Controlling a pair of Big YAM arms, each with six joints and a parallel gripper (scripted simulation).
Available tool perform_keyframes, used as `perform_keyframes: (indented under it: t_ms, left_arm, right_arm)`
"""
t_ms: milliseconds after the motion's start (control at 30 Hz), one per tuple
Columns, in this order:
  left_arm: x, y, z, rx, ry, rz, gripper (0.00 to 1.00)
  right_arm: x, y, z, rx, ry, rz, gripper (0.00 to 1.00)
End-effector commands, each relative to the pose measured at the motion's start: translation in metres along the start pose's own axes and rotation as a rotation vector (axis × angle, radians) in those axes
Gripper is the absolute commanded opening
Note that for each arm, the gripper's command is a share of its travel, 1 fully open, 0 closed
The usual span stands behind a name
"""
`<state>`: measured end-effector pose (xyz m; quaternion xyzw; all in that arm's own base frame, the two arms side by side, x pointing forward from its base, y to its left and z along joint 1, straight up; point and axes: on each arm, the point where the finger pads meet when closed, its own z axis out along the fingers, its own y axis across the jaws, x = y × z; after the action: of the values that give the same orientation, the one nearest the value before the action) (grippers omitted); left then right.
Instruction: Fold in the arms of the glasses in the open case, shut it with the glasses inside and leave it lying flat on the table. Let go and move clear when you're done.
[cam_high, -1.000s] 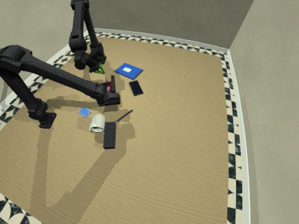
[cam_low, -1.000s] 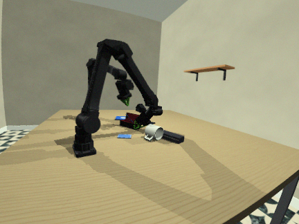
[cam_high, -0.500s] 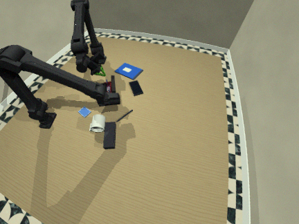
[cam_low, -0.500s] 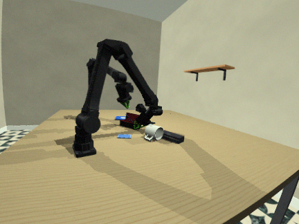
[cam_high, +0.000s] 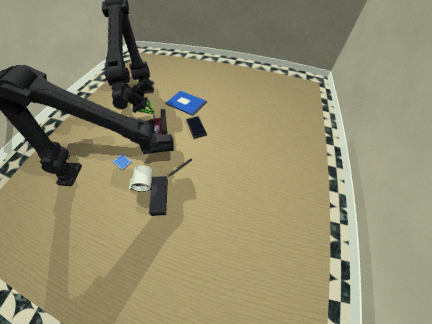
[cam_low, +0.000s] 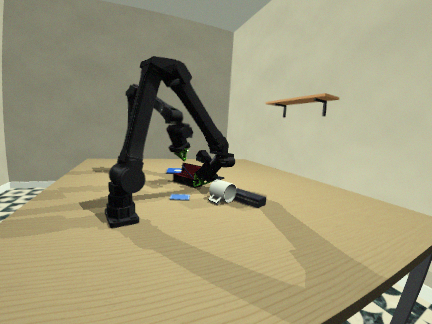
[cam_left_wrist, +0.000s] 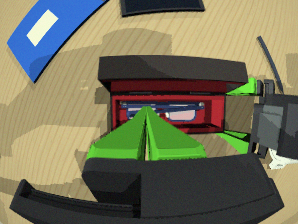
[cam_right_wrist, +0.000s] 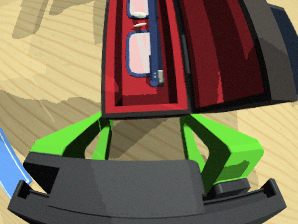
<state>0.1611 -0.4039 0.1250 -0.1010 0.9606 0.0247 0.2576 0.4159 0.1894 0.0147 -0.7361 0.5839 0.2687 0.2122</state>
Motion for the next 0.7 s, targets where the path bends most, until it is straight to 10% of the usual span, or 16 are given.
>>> perform_keyframes:
  t_ms: [0, 667]
  left_arm:
    - [0.004, 0.000, 0.015, -0.017, 0.001, -0.010, 0.00]
    - [0.008, 0.003, 0.023, -0.010, 0.002, -0.007, 0.00]
  right_arm:
    - [0.001, 0.001, -0.012, 0.014, 0.008, 0.009, 0.57]
    - [0.001, 0.001, -0.012, 0.014, 0.008, 0.009, 0.57]
